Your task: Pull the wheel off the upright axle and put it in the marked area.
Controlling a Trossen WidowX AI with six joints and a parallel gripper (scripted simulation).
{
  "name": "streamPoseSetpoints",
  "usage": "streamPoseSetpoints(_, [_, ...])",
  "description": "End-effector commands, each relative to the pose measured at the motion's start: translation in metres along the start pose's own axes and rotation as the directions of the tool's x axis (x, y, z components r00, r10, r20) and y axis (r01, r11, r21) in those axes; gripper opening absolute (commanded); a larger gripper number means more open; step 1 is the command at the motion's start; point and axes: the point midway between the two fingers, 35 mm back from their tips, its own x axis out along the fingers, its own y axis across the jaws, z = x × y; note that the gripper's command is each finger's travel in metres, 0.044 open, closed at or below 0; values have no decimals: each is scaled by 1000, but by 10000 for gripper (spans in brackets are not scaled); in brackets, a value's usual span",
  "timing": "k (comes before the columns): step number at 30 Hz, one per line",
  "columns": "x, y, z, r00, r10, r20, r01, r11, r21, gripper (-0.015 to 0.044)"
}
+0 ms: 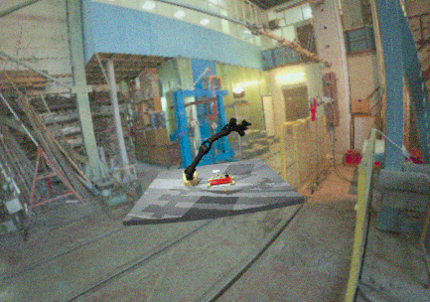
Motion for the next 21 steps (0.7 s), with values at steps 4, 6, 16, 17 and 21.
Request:
streamPoseSetpoints(4, [0,-16,9,998,-55,35,55,998,-27,300])
streamPoseSetpoints(6, [-1,-36,21,989,-121,80,125,990,-58,300])
streamPoseSetpoints(16, [-37,-142,108,807,-446,387,528,839,-132,300])
streamPoseSetpoints(17, [-43,-152,117,776,-471,421,565,815,-129,300])
streamPoseSetpoints(21, [-75,-185,156,633,-545,550,702,704,-109,300])
